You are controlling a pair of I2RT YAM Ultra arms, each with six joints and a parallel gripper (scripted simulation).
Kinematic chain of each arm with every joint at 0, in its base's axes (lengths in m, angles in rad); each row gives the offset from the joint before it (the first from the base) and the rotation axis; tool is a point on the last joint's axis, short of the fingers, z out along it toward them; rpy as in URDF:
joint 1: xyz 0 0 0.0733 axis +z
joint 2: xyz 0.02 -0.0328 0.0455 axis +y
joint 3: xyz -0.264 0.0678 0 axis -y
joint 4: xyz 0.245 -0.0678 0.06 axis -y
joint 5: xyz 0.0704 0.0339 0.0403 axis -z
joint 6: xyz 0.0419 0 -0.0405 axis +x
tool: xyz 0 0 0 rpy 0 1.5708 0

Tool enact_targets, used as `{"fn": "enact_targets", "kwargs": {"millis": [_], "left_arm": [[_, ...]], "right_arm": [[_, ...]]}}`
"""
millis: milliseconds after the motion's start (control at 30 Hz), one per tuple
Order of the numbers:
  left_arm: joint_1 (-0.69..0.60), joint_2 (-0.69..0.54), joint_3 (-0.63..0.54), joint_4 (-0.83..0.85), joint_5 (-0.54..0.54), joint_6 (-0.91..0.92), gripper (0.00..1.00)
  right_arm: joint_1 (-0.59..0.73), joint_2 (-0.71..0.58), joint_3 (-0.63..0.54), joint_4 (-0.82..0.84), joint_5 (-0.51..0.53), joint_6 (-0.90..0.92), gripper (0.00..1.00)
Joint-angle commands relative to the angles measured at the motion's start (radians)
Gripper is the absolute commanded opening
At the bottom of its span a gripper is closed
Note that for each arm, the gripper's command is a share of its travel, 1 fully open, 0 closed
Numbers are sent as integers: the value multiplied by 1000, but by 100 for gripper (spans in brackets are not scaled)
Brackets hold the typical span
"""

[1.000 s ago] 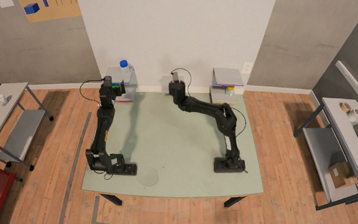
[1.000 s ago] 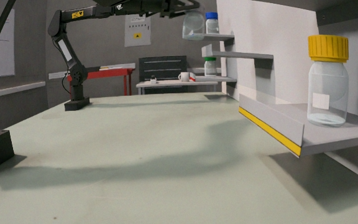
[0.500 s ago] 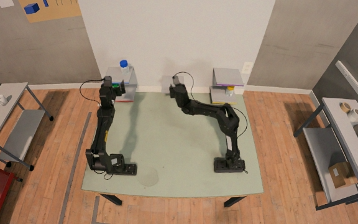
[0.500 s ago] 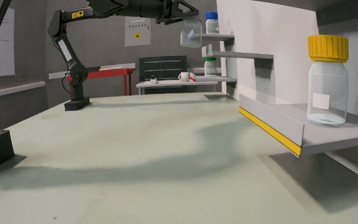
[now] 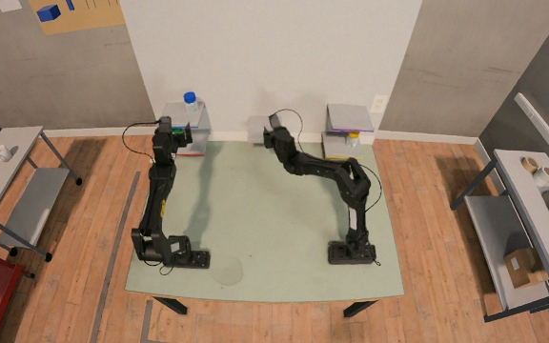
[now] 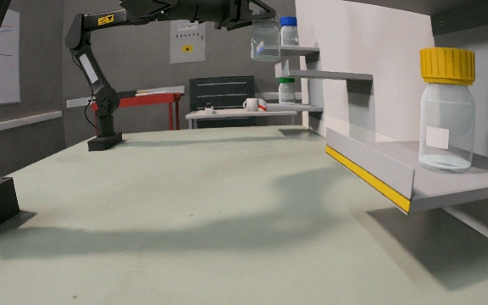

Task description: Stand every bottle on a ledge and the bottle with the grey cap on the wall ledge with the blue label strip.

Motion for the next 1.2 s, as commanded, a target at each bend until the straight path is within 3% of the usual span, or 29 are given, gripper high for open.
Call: {"fn": "enact_targets", "kwargs": {"millis": [0, 200, 533, 867, 1167], "left_arm": [[0, -21, 7, 25, -1, 2, 100], [0, -21, 7, 25, -1, 2, 100], [0, -21, 7, 25, -1, 2, 100], [0, -21, 7, 25, -1, 2, 100], [0, -21, 7, 25, -1, 2, 100]], "right_arm": [[4, -31, 9, 61, -11, -2, 50], [18, -75, 81, -44, -3, -2, 50], [15, -71, 91, -38, -8, -2, 50], [-8, -18, 129, -13, -36, -5, 50], [-41, 86, 258, -24, -69, 1, 50]]}}
